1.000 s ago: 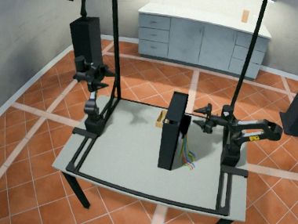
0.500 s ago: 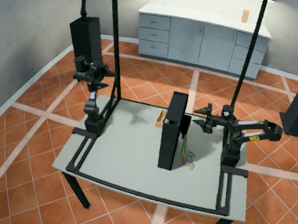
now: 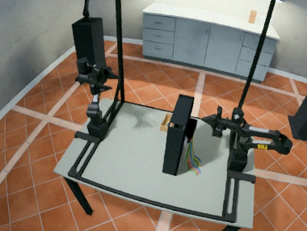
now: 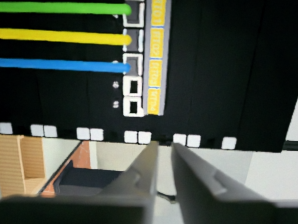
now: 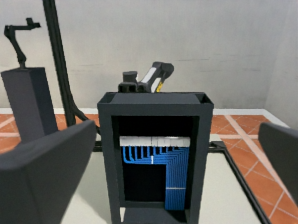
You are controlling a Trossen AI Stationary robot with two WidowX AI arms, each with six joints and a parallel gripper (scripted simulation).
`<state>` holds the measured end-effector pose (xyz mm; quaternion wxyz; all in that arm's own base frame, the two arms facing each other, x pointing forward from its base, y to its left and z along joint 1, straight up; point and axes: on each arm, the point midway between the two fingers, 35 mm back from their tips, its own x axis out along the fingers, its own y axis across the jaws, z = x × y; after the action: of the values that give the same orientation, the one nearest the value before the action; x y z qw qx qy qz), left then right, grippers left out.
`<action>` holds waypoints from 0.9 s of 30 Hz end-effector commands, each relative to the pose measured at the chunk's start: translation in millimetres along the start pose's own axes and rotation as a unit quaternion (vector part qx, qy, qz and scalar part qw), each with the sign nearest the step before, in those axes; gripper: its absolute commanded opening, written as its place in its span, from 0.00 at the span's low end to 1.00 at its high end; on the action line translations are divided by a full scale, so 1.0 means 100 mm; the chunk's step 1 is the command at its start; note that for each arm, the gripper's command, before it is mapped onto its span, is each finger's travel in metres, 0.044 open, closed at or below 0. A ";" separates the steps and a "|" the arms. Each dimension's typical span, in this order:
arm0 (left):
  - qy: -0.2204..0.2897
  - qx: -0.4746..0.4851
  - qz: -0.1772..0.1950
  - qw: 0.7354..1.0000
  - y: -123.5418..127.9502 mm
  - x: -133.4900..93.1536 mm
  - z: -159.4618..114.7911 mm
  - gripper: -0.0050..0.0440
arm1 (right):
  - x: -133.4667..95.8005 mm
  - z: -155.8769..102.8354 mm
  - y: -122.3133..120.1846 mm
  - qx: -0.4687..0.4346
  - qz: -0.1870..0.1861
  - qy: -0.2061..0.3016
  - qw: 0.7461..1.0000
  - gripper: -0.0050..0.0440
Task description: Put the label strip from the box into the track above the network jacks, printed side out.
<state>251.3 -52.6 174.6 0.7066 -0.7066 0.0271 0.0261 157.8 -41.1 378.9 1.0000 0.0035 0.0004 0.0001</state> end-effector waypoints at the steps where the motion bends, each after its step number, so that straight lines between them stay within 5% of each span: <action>1: 0.000 -0.003 0.002 1.000 0.01 -0.07 0.00 0.10 | 0.00 0.04 0.01 -0.006 0.000 -0.001 1.000 1.00; 27: 0.000 -0.002 0.005 1.000 0.07 -0.45 0.06 0.09 | 0.00 0.04 0.01 -0.006 0.000 -0.001 1.000 1.00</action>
<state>214.0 -47.8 174.6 0.7057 -0.7074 0.0279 0.0270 157.8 -41.0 378.9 1.0000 0.0035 0.0004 0.0001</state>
